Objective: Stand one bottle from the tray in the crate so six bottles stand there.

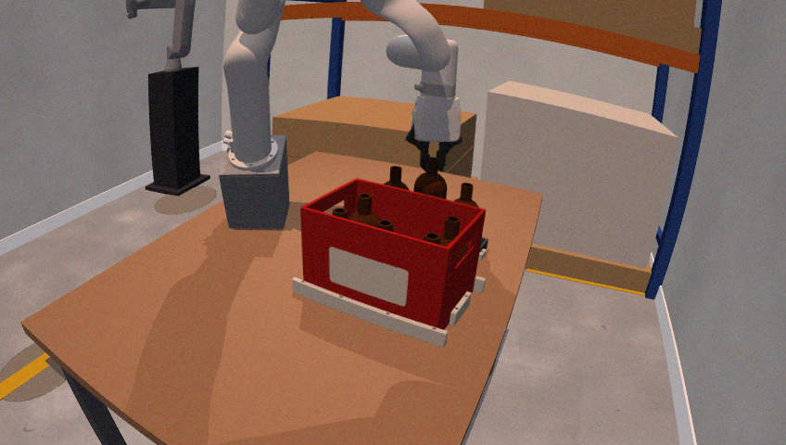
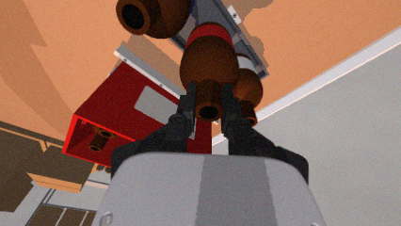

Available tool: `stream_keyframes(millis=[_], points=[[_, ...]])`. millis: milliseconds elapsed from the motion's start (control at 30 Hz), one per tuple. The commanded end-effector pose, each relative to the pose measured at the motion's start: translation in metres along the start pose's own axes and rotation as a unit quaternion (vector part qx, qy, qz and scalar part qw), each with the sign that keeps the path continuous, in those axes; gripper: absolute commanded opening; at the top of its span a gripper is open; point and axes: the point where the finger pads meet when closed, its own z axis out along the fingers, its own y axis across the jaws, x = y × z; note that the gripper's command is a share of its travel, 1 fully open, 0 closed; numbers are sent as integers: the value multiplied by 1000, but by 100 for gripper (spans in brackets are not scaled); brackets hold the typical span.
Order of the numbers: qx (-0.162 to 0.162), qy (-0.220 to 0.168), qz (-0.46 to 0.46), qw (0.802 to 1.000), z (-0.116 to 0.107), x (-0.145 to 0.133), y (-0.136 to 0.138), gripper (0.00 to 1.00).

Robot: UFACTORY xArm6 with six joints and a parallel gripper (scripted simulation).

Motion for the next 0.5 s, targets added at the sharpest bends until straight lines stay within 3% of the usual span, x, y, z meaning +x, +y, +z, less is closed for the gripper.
stream_keyframes(millis=[0,467], points=[[-2,0,0,1000,-1,0,1,0],[-2,0,0,1000,-7,0,1,0]])
